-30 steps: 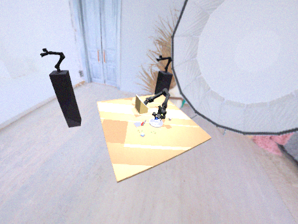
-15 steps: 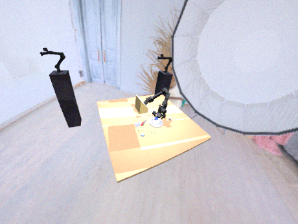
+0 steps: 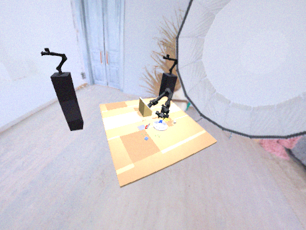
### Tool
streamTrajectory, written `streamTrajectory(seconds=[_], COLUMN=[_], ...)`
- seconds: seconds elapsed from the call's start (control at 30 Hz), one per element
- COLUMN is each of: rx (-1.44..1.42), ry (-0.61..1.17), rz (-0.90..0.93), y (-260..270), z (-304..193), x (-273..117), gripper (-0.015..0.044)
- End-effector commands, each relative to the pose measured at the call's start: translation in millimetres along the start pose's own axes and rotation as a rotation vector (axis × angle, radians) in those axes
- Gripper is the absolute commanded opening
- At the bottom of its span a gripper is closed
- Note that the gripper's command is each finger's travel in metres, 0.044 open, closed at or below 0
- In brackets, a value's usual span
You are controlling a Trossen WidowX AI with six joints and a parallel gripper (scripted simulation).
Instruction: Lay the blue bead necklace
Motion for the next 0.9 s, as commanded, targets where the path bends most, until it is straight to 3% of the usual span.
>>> streamTrajectory(seconds=[0.0,0.87], rx=[0.002,0.003], ry=[0.005,0.006], rz=[0.001,0.002], y=[-1,-1], z=[-2,-2], x=[10,35], gripper=[0.031,0.031])
Point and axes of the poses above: the point midway between the two fingers, 35 mm back from their tips, its own x axis out along the fingers, its own y axis across the jaws, z = x × y, the point moved 10 cm from there along -x, back along the fingers, and after that the axes turned 12 degrees about -x, right-handed, at the moved point
